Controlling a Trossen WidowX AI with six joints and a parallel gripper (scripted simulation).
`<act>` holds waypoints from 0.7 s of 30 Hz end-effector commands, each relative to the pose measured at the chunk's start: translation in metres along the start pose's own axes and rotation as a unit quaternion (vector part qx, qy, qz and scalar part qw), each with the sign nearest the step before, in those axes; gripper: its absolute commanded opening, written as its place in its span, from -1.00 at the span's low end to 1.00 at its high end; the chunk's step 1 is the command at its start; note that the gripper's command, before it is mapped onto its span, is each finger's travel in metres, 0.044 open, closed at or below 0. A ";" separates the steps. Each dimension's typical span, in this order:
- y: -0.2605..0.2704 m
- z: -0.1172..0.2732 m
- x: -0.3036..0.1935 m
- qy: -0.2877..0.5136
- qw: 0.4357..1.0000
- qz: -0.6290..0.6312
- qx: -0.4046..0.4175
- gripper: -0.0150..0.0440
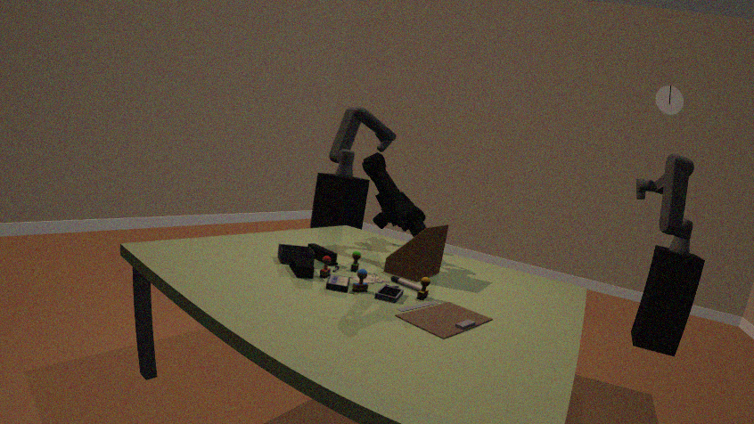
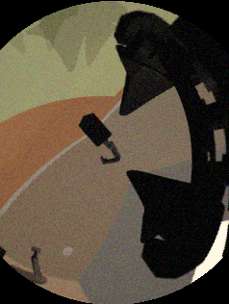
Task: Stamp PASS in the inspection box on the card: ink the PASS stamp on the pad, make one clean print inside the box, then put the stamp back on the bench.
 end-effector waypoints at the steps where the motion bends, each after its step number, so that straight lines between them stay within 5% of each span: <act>1: -0.001 0.000 0.000 0.000 1.000 0.001 -0.001 0.78; 7: -0.036 0.004 -0.012 -0.006 0.998 0.046 -0.051 0.26; 21: -0.163 0.053 -0.083 0.070 0.930 0.261 -0.251 0.26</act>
Point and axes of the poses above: the point midway between the two fingers, 35 mm back from their tips, its own z axis back along the fingers, its own y axis across the jaws, x = y × z, the point moved 6 cm from there along z, back along the fingers, and after that the axes turned 13 degrees about -z, right-handed, at the moved point
